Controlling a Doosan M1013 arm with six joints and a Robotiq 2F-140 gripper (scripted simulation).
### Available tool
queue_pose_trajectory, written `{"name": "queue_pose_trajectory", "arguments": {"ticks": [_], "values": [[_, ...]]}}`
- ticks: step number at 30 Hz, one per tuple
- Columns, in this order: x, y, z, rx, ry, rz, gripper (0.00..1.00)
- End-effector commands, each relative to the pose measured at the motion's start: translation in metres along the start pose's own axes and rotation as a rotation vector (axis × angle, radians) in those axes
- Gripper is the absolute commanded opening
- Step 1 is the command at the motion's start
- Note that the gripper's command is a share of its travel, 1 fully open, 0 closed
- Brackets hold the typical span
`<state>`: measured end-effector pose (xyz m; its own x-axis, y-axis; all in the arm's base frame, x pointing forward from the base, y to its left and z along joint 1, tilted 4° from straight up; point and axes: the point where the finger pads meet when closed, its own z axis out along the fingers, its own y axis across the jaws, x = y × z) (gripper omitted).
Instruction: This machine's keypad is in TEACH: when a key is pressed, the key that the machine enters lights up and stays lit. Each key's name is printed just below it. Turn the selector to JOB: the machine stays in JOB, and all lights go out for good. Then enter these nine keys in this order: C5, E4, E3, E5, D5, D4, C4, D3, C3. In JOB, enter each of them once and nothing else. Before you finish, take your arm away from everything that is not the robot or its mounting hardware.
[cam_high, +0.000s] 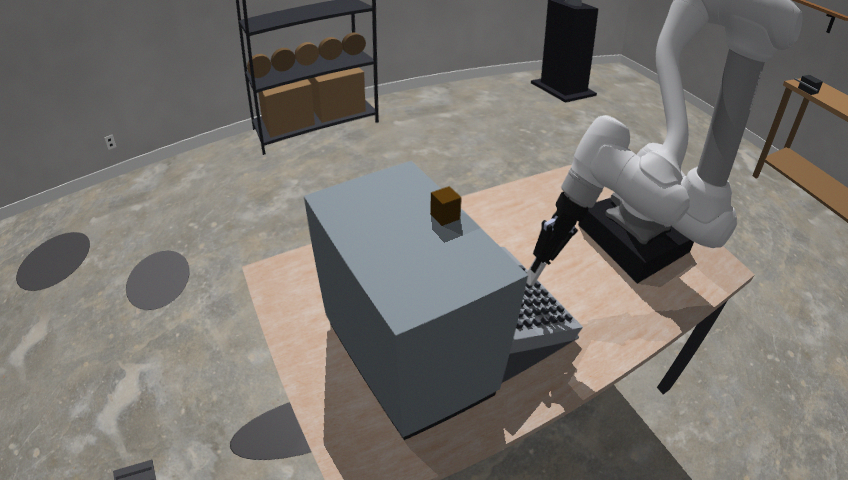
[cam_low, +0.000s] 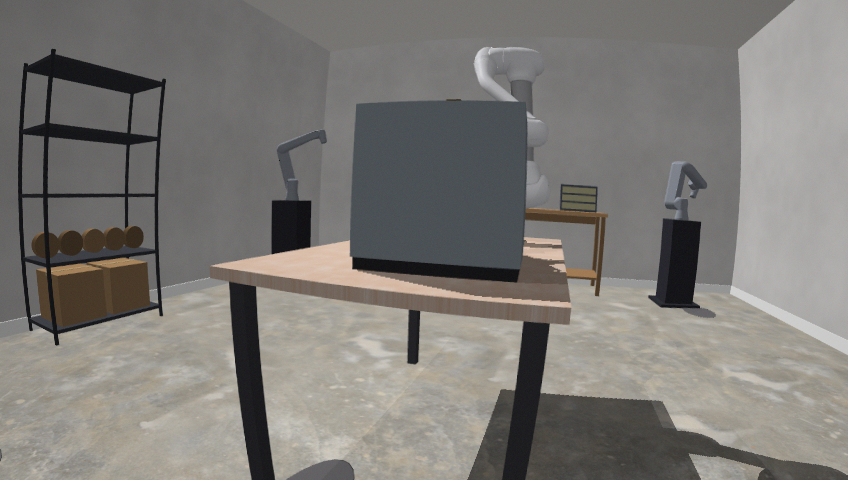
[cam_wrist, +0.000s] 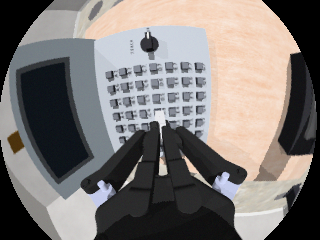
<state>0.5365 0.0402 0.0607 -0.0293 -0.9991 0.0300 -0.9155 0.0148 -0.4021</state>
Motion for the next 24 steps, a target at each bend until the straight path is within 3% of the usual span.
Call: {"name": "queue_pose_trajectory", "arguments": {"ticks": [1,11,24], "values": [[0.000,-0.004,0.000,0.000,0.000,0.000,0.00],[0.000,-0.005,0.002,0.000,0.000,0.000,0.00],[0.000,-0.005,0.021,0.000,0.000,0.000,0.00]]}}
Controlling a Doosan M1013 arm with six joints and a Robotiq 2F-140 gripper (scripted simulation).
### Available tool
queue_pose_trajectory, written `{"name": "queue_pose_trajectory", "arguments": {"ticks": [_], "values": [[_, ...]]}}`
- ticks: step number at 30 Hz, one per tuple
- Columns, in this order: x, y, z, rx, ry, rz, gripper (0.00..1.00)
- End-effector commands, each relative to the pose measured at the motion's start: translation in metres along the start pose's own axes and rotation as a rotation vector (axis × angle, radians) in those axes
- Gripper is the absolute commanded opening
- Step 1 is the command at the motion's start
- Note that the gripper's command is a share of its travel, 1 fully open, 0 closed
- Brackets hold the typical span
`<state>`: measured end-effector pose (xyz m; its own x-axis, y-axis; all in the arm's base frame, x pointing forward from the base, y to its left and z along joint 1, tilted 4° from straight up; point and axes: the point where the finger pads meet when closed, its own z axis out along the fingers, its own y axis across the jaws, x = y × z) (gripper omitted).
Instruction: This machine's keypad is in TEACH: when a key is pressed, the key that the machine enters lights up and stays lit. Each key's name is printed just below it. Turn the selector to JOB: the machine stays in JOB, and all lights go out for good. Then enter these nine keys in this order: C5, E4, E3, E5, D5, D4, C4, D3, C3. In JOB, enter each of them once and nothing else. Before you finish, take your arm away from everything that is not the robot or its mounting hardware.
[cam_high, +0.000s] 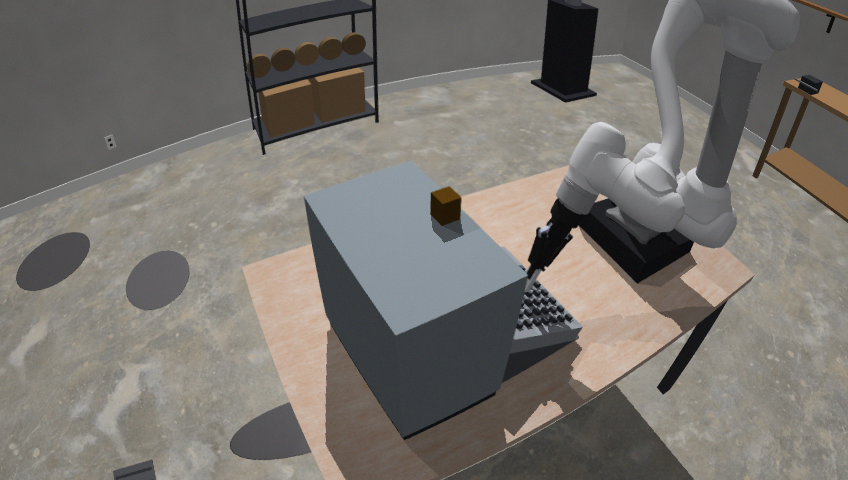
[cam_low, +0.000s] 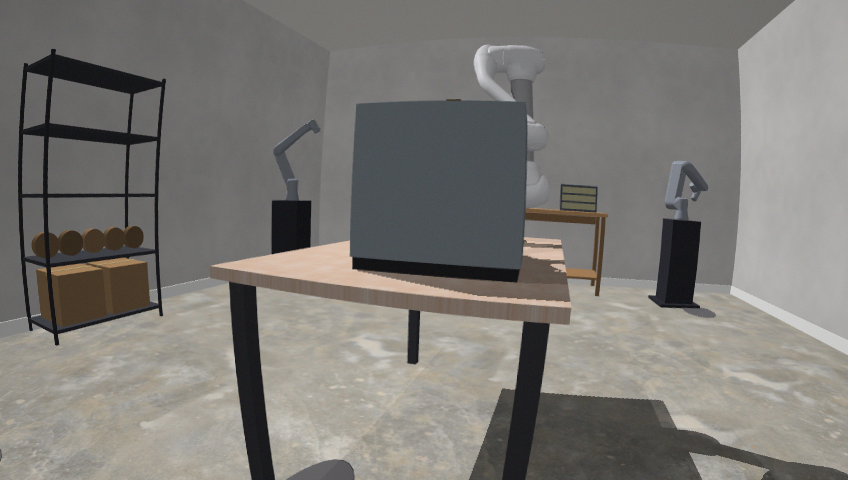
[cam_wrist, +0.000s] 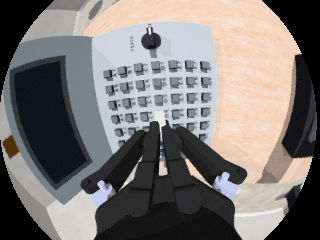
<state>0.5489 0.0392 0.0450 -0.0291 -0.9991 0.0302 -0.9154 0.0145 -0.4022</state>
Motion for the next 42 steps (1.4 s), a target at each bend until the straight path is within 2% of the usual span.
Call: {"name": "queue_pose_trajectory", "arguments": {"ticks": [1,42], "values": [[-0.0001,0.0001,0.0018,0.000,0.000,0.000,0.00],[-0.0001,0.0001,0.0078,0.000,0.000,0.000,0.00]]}}
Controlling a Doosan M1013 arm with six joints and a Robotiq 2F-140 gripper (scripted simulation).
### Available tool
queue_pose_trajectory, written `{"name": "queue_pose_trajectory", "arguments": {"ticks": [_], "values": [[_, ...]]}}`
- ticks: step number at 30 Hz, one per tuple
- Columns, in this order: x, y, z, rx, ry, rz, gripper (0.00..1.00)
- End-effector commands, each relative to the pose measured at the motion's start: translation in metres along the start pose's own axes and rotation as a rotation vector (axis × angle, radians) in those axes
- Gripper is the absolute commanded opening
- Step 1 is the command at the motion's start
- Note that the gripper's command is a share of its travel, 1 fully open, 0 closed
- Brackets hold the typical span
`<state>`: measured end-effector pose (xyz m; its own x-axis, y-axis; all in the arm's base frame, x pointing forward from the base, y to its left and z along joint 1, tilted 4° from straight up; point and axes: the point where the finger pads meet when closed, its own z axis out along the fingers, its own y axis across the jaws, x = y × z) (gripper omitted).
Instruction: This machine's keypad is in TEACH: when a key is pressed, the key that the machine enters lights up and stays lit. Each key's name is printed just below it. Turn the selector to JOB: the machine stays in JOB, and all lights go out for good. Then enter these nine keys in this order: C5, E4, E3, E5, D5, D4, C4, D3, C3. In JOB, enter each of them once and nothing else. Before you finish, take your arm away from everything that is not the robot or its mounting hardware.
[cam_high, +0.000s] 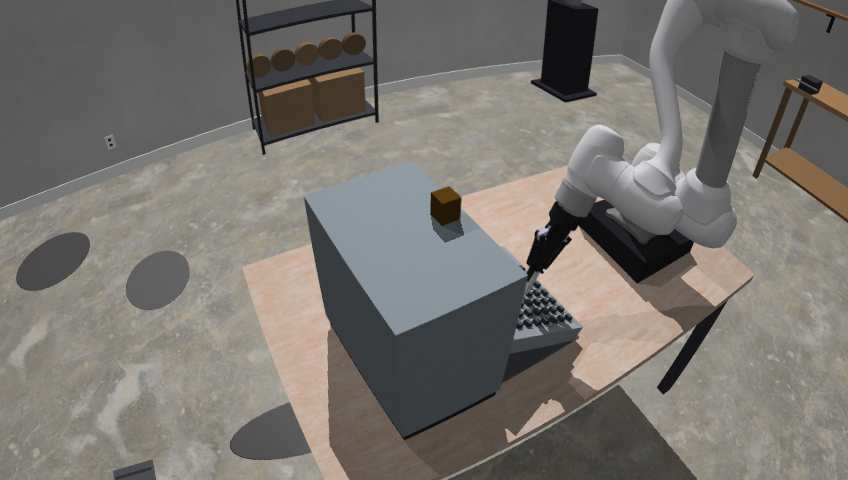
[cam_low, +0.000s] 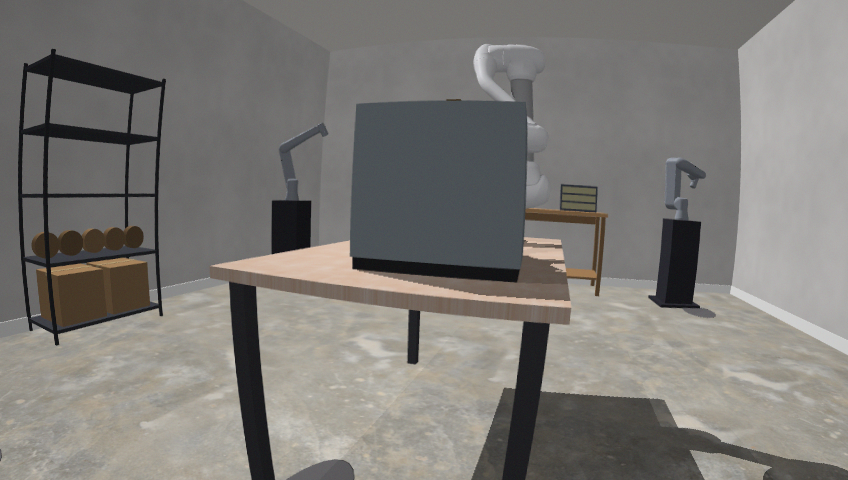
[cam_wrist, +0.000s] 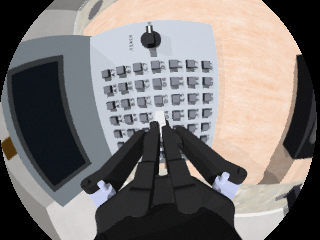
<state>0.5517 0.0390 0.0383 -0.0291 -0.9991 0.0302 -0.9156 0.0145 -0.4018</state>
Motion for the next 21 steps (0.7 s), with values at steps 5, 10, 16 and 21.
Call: {"name": "queue_pose_trajectory", "arguments": {"ticks": [5,10,16,21], "values": [[0.0000,-0.0001,0.0035,0.000,0.000,0.000,0.00],[0.0000,-0.0001,0.0063,0.000,0.000,0.000,0.00],[0.0000,-0.0001,0.0080,0.000,0.000,0.000,0.00],[0.0000,-0.0001,0.0094,0.000,0.000,0.000,0.00]]}}
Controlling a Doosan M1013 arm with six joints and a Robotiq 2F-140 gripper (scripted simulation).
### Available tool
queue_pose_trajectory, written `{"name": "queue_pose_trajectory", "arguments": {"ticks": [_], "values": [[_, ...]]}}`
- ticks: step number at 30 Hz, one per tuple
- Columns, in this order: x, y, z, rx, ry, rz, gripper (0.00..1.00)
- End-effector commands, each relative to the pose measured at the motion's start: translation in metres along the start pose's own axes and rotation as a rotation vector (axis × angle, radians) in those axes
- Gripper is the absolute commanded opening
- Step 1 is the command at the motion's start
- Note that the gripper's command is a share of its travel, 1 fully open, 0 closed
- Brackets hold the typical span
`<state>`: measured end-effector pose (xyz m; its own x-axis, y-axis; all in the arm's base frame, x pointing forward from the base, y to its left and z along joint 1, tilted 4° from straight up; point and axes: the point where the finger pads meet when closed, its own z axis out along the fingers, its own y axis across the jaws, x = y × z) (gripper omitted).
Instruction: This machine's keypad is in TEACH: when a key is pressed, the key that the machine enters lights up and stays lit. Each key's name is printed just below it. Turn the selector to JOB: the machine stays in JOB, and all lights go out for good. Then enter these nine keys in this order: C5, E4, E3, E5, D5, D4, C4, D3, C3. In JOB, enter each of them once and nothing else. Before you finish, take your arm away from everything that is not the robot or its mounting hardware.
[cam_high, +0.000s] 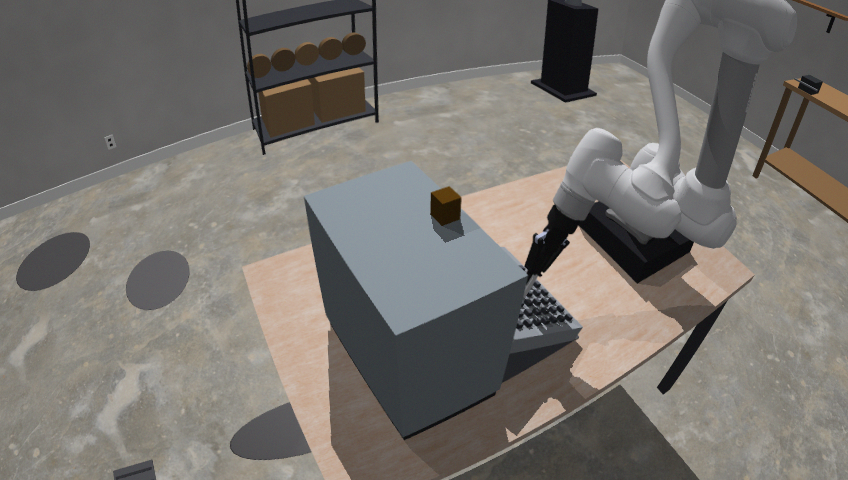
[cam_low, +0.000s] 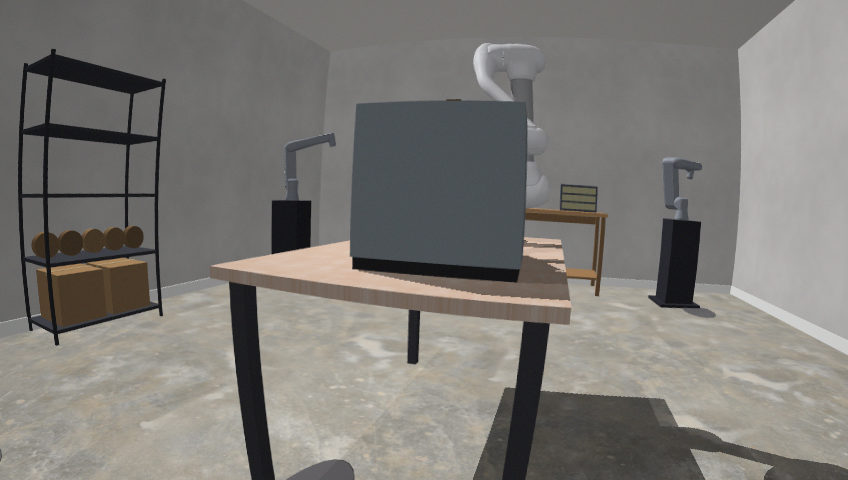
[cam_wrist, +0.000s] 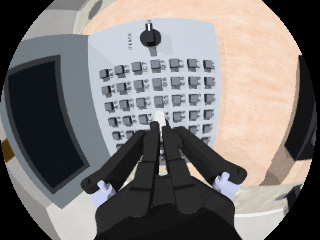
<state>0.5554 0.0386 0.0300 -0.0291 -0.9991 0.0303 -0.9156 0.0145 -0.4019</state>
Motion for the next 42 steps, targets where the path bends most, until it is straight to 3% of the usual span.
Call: {"name": "queue_pose_trajectory", "arguments": {"ticks": [1,42], "values": [[0.0000,0.0000,0.0005,0.000,0.000,0.000,0.00],[0.0000,0.0000,-0.0054,0.000,0.000,0.000,0.00]]}}
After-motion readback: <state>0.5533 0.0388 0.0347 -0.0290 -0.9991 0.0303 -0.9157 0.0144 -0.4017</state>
